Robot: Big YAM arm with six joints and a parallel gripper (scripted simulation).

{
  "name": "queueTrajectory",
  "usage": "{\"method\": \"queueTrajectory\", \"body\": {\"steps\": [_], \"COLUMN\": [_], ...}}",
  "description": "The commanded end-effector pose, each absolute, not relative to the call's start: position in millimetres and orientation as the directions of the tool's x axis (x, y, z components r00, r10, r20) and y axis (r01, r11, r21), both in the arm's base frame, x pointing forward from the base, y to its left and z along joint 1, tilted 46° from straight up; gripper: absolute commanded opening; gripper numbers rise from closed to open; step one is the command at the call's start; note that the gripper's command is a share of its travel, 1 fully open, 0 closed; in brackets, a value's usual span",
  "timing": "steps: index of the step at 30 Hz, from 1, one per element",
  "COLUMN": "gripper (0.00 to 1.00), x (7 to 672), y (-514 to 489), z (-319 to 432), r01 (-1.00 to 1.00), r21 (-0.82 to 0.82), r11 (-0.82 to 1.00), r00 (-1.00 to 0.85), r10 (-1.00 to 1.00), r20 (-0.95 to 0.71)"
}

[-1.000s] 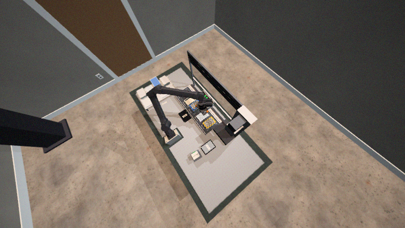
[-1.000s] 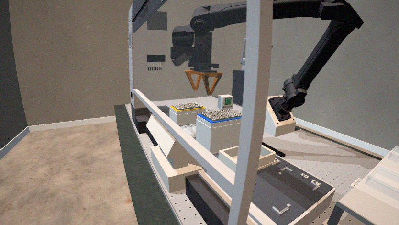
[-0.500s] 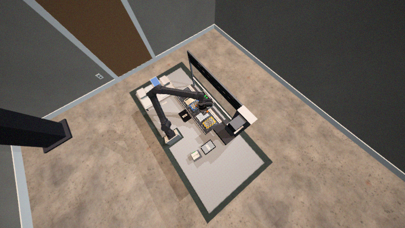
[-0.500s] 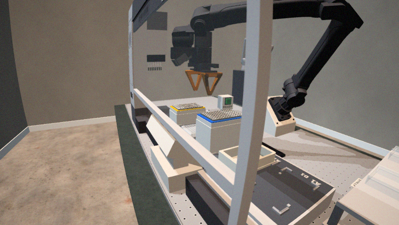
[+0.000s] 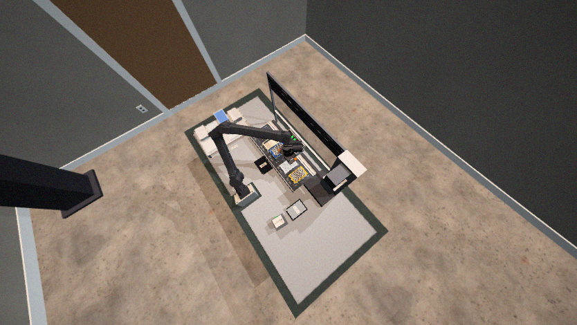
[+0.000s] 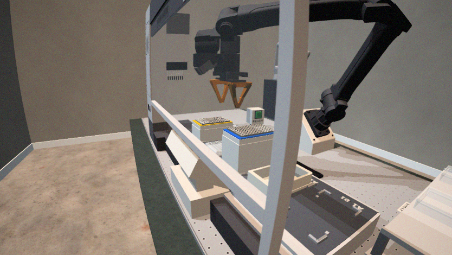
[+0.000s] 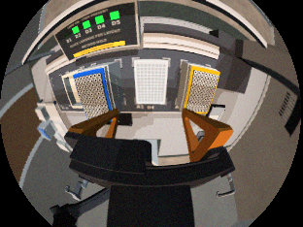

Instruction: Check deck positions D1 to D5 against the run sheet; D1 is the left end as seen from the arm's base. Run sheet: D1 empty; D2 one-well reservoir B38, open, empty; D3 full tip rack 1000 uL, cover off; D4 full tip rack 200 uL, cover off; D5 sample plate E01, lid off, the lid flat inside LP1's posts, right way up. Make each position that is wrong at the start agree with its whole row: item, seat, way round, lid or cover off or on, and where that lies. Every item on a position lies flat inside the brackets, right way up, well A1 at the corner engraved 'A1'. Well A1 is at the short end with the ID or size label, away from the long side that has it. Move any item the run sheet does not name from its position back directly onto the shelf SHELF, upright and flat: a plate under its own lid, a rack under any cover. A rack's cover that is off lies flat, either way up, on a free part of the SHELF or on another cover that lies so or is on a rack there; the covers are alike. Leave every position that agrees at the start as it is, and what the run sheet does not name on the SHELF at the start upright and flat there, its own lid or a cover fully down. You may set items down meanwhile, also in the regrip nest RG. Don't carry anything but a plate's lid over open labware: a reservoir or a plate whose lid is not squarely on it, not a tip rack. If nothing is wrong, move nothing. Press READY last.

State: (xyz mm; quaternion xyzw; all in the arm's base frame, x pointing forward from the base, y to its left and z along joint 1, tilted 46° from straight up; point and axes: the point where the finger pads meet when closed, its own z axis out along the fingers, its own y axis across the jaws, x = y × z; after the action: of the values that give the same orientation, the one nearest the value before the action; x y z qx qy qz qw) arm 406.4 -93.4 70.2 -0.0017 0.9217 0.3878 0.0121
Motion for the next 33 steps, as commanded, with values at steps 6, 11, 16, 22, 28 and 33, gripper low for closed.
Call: {"method": "queueTrajectory", "body": {"steps": [6,11,16,22,28,33], "gripper": [1.0,1.0,1.0,1.0,1.0,1.0], "x": [412,408,406,409,415,413], "y": [-75,-55,-37,-24,-10,-17], "z": [108,123,140,157,180,171], "r01": [-0.017,-0.01,-0.008,-0.014,-0.029,-0.018], "r21": [0.707,0.712,0.713,0.711,0.705,0.708], "r11": [0.707,0.702,0.701,0.703,0.709,0.706], "r00": [-0.999,-0.999,-0.999,-0.999,-0.998,-0.998], "r10": [0.016,0.016,0.016,0.016,0.015,0.025], "r20": [-0.041,-0.03,-0.028,-0.036,-0.056,-0.05]}}
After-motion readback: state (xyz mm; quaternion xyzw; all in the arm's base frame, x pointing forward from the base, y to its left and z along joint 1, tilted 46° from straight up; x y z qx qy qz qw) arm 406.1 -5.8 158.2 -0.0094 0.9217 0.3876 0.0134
